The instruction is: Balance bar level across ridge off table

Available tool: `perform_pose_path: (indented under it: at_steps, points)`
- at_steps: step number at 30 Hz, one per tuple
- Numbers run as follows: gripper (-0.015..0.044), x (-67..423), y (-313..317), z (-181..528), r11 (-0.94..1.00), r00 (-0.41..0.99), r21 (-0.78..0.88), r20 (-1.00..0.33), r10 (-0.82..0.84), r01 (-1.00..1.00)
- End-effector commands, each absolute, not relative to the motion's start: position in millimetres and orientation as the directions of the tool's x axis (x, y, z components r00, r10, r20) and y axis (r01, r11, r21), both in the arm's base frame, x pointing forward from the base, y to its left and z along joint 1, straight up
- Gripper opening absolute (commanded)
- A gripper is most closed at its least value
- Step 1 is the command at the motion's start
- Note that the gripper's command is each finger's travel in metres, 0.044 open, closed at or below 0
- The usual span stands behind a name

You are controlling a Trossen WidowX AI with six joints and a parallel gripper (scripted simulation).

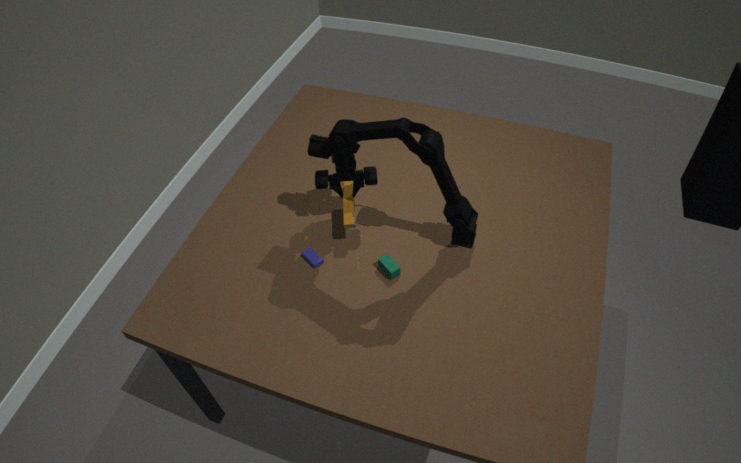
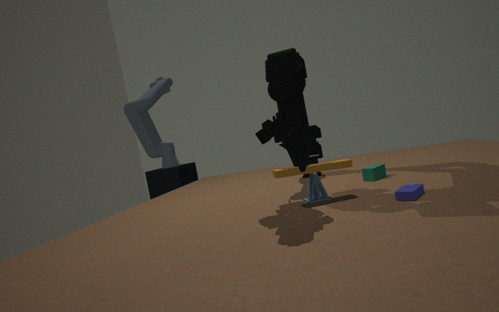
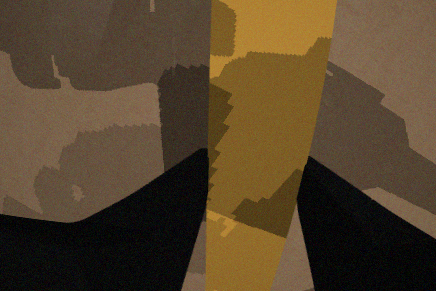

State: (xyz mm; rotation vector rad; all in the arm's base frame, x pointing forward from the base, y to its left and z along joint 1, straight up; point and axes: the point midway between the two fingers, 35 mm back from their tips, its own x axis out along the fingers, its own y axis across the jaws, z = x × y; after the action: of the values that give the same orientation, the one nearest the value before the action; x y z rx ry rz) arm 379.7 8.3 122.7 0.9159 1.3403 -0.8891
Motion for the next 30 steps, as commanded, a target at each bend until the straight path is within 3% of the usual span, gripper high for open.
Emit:
perform_pose_path:
  at_steps: [1,30]
  points:
    - [0.0000,380.2,9.2,122.6,0.391,0.039,0.036,-0.999,0.001,0.920]
    - [0.0000,379.8,9.0,120.0,0.391,0.039,0.036,-0.999,0.001,0.920]
